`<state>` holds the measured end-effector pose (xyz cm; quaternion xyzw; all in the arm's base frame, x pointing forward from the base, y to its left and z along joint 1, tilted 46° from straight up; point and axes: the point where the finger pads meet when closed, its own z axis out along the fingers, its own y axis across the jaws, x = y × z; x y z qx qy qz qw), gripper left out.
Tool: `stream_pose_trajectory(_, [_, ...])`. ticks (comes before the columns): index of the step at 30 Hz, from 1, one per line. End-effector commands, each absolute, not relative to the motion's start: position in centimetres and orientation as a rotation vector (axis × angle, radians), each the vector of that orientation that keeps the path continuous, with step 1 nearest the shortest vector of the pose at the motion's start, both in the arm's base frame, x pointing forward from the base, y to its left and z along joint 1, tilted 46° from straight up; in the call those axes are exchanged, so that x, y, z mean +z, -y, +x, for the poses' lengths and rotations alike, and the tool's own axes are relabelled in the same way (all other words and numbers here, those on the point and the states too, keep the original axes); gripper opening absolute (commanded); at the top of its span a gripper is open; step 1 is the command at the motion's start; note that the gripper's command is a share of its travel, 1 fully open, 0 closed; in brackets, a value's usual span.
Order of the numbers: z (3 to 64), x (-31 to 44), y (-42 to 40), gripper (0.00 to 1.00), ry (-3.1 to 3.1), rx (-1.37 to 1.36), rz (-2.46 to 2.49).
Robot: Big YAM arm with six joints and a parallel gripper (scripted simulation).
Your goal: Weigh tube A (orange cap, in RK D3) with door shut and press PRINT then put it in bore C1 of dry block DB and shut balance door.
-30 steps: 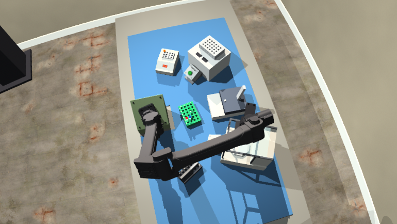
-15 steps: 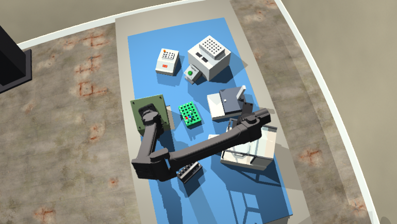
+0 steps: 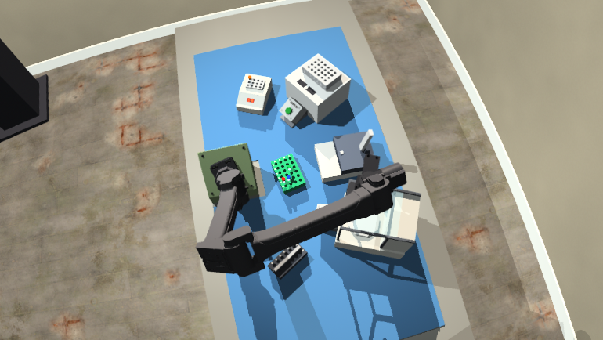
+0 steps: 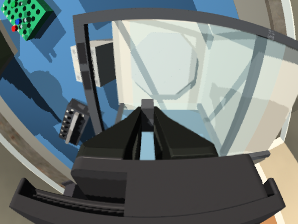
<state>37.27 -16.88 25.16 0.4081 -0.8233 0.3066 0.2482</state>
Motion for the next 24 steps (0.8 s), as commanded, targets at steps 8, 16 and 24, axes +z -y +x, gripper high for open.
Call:
stream_pose_trajectory(8, [36.2,25.2,15.6,0.06,2.253,0.852,1.12])
stream_pose_trajectory(16, [35.5,25.0,15.5,0.06,2.252,0.845,1.112])
stream_pose_trajectory(24, [34.9,24.8,14.9,0.06,2.249,0.847,1.121])
